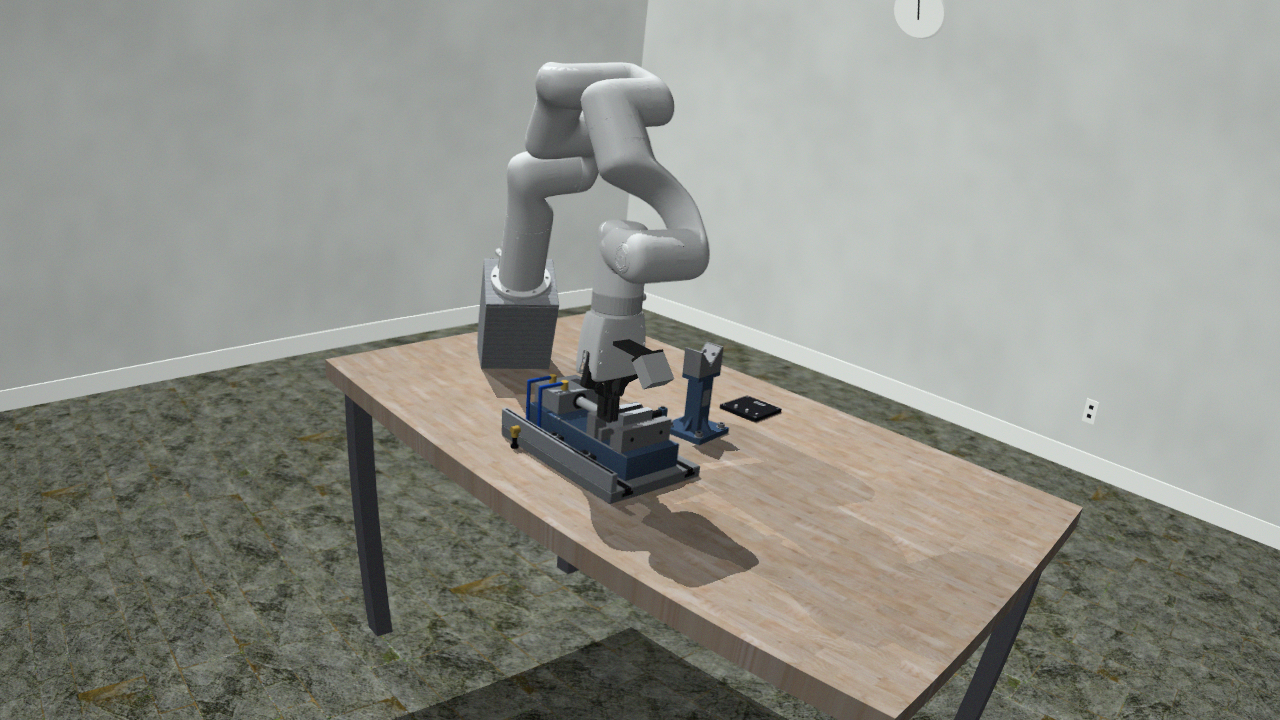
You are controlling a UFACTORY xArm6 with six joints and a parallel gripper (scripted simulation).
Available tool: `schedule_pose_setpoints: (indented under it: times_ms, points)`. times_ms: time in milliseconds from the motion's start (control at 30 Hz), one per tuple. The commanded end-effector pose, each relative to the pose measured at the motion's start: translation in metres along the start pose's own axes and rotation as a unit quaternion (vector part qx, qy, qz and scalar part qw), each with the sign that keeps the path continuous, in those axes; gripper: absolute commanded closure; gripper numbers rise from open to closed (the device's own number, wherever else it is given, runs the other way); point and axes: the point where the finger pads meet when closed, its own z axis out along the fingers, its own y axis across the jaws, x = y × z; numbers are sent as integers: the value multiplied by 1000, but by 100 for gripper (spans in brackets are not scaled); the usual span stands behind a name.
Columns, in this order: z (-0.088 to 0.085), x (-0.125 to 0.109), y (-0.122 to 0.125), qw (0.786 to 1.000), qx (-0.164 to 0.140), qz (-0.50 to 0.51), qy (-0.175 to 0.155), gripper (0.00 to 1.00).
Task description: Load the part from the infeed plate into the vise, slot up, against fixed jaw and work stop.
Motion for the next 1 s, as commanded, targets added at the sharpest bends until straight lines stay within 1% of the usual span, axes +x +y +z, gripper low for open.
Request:
schedule_pose_setpoints:
  times_ms: [0, 967]
  points:
    - [-1, 1, 0, 1000, 0, 0, 2, 100]
    - [-1, 1, -4, 1000, 0, 0, 2, 100]
